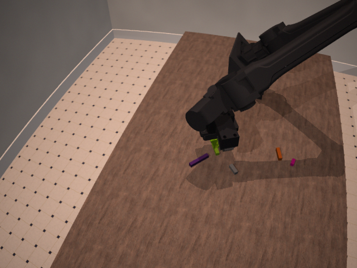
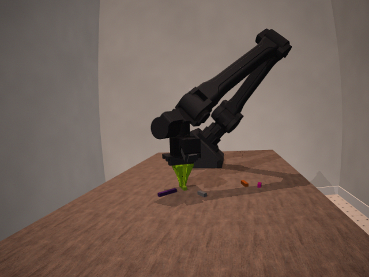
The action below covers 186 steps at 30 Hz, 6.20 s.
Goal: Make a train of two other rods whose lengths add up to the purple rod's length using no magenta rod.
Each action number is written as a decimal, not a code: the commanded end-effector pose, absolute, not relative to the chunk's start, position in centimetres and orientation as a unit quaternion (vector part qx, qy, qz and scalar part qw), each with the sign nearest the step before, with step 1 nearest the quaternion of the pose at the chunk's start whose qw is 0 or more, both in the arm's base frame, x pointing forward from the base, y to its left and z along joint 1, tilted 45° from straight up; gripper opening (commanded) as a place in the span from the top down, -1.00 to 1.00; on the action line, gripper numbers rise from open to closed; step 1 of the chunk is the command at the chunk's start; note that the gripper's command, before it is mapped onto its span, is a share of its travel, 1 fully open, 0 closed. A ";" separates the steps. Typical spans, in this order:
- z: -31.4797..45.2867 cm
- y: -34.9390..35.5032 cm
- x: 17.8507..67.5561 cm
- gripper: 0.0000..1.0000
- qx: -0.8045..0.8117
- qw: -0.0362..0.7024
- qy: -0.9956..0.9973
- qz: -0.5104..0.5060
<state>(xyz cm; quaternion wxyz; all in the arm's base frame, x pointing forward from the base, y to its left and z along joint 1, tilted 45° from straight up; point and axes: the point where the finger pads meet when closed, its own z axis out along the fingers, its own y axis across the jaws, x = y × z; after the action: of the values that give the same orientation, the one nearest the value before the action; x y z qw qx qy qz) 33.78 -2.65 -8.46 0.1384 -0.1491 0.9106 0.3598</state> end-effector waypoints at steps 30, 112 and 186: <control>-8.8 -1.8 33.2 0.89 -0.150 0.127 0.909 0.367; -7.6 -3.3 33.1 0.89 -0.147 0.132 0.910 0.365; -8.2 -2.8 33.1 0.89 -0.147 0.131 0.910 0.365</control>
<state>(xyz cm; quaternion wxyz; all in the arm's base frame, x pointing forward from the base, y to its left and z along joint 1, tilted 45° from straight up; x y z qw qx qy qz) 33.22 -3.47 -7.72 0.1359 -0.1466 0.9110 0.3608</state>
